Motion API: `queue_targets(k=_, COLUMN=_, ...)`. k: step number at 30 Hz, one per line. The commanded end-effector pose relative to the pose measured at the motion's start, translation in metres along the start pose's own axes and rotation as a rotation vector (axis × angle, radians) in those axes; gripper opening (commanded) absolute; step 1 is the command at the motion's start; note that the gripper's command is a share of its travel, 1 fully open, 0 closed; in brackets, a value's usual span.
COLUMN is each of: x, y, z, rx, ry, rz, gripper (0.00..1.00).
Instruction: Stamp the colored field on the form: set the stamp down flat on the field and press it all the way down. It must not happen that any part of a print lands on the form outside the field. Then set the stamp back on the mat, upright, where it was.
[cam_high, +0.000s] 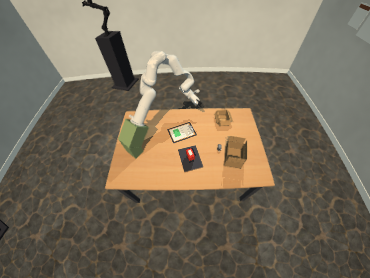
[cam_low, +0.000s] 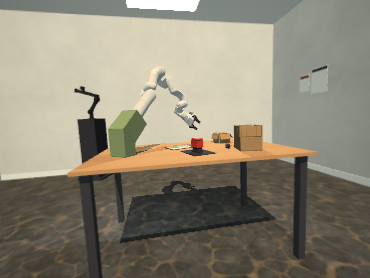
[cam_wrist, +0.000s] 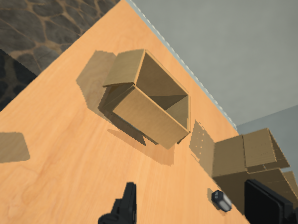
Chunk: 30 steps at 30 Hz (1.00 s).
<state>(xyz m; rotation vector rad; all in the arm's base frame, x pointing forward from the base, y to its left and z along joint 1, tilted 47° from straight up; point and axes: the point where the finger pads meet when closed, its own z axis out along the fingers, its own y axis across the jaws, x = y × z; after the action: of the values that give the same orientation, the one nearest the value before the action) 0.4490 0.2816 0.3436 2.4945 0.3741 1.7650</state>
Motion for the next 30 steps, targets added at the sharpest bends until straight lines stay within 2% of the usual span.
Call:
queue_targets(k=1, x=0.002, y=0.0, z=0.0, rx=0.0, ry=0.002, rz=0.002, gripper=1.0)
queue_targets(k=21, x=-0.001, y=0.002, z=0.001, rx=0.002, ry=-0.004, rz=0.013, gripper=1.0)
queue_targets(k=26, x=-0.024, y=0.019, z=0.008, rx=0.017, ry=-0.063, rz=0.116, gripper=1.0)
queue_targets(k=30, x=-0.061, y=0.047, z=0.019, rx=0.035, ry=-0.17, rz=0.272, gripper=1.0)
